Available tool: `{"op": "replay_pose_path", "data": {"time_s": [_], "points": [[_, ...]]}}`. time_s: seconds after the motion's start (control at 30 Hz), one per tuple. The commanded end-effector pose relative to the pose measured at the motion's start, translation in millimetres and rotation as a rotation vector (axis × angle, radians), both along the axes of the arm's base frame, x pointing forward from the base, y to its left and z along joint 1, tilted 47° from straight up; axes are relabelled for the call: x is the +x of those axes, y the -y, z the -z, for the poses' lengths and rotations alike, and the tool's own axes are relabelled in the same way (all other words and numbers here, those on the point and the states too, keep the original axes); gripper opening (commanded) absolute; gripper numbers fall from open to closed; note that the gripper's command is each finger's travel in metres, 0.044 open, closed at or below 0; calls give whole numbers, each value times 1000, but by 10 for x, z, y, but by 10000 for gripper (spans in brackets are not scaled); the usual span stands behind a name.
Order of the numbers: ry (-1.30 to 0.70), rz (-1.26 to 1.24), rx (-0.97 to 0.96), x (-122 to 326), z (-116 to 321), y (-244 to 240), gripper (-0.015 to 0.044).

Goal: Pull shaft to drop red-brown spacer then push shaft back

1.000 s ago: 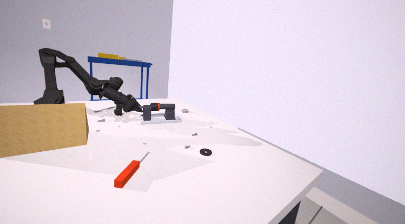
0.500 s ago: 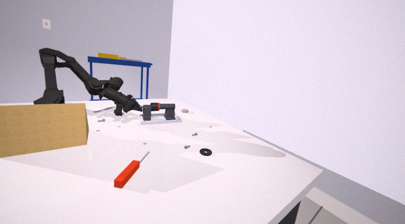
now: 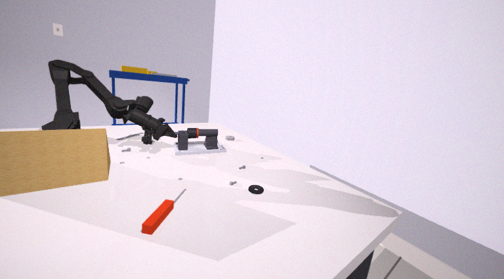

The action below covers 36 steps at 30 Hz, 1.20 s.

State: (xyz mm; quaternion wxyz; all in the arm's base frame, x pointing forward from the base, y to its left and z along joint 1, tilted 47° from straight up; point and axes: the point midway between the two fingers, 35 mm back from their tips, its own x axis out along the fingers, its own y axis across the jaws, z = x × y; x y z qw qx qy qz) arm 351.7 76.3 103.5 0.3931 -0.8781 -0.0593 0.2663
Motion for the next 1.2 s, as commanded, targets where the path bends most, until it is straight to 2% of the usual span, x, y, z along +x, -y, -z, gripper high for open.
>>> {"op": "replay_pose_path", "data": {"time_s": [0.0, 1.17], "points": [[0, 4, 4, -30, -8, -4, 0], [0, 4, 4, -139, -17, -11, 0]]}}
